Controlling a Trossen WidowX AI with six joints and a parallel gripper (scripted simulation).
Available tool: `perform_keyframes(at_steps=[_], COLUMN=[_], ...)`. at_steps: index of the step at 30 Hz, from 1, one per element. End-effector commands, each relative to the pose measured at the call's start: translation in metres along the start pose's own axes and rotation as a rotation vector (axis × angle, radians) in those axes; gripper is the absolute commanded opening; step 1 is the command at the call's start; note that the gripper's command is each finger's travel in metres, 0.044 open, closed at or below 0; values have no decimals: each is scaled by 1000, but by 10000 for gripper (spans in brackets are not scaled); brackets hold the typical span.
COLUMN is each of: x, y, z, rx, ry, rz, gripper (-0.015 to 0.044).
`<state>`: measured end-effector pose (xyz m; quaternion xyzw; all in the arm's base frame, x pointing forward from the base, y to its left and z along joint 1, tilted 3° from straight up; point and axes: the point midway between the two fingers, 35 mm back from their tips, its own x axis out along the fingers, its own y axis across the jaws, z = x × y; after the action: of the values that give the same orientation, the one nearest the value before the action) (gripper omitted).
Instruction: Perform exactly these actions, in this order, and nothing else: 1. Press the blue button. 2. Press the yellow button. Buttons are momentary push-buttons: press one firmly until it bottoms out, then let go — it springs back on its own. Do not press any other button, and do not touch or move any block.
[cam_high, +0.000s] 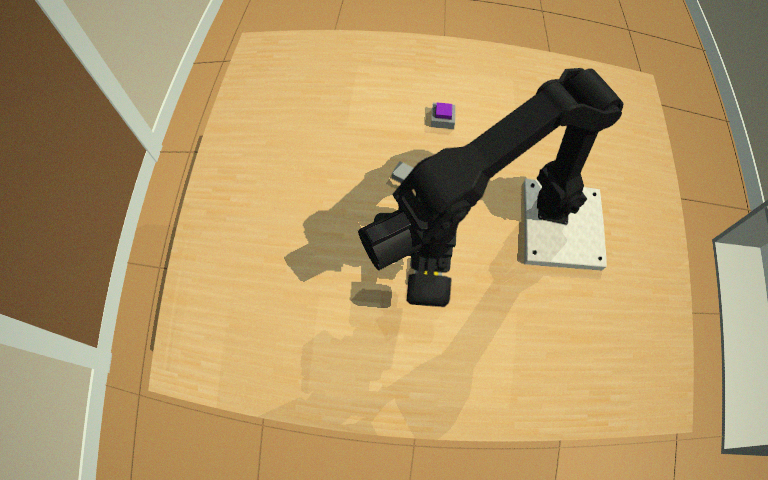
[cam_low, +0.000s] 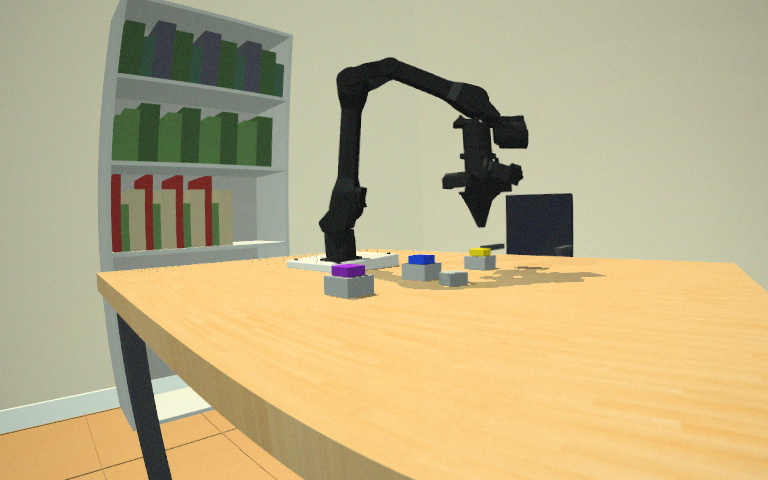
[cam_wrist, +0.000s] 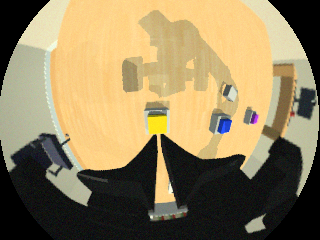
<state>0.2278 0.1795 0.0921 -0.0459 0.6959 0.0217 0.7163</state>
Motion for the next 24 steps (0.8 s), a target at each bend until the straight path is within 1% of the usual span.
perform_keyframes(at_steps=[1,24], x=[17,49], y=[-1,-1], z=[-3,-4], rx=[2,2], ry=[15,15], rz=[-7,-7], gripper=[20,20])
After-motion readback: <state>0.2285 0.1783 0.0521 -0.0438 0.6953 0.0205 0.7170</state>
